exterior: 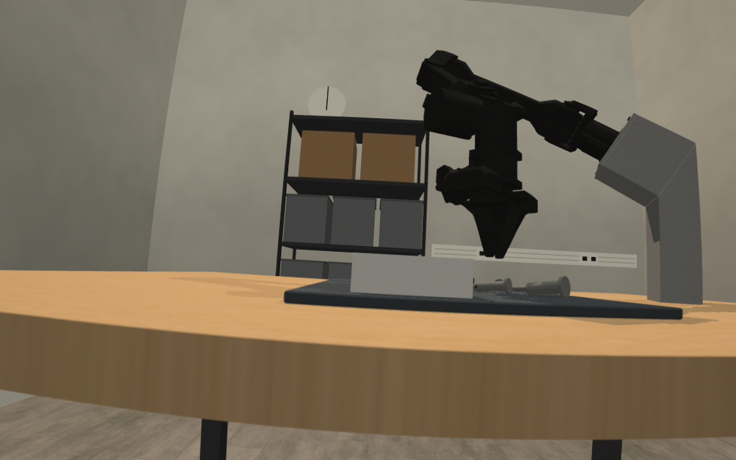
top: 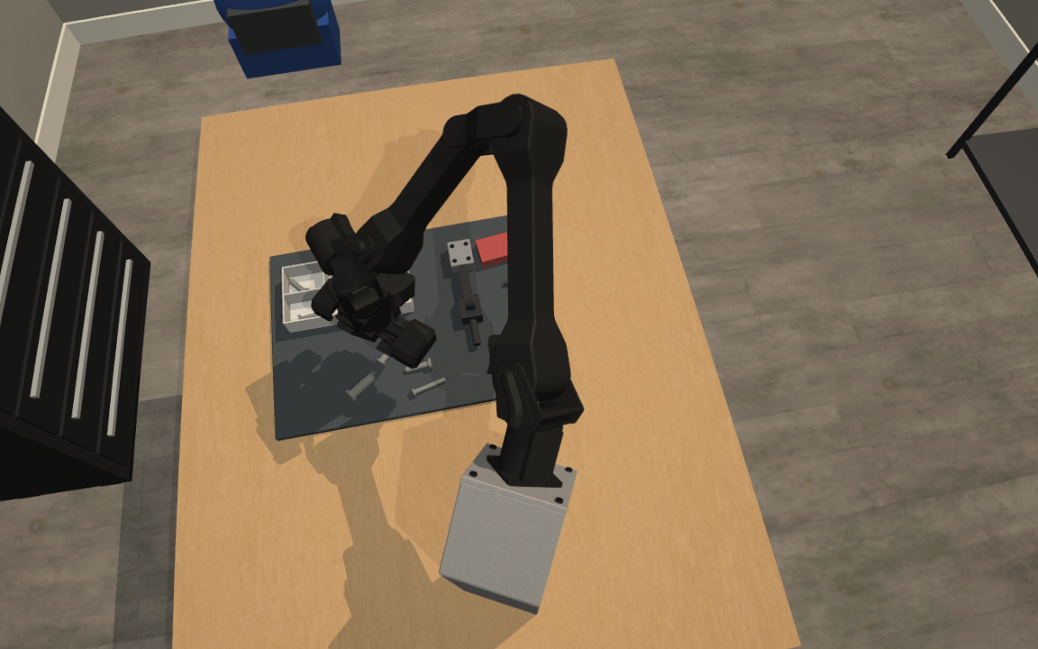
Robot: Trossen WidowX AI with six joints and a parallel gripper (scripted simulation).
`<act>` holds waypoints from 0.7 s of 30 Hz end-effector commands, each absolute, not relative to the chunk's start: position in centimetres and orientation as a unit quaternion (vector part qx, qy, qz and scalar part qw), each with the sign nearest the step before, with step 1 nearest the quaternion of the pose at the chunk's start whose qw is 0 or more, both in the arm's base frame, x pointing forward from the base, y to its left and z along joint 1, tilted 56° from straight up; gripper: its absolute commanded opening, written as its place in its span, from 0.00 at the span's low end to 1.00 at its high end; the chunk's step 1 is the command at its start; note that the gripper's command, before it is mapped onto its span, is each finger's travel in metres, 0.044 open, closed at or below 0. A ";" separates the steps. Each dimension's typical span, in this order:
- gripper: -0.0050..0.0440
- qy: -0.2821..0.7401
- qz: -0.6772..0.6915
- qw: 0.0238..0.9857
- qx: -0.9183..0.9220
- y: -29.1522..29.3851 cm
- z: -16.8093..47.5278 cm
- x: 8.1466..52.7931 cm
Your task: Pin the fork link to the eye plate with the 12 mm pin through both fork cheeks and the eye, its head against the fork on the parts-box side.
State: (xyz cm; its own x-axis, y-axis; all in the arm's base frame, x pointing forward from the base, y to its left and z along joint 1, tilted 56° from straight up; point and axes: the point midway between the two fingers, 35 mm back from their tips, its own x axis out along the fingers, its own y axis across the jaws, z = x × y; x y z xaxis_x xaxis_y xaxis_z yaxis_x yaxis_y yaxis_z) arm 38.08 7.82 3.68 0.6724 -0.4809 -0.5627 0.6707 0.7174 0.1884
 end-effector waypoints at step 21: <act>0.41 0.244 -0.321 0.894 0.196 7.0 2.9 39.7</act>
State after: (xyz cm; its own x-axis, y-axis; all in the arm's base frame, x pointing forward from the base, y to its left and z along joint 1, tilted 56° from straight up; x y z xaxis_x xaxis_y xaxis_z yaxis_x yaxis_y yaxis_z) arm 39.21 7.18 2.86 0.6734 -0.4791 -0.5631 0.6689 0.7192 0.1881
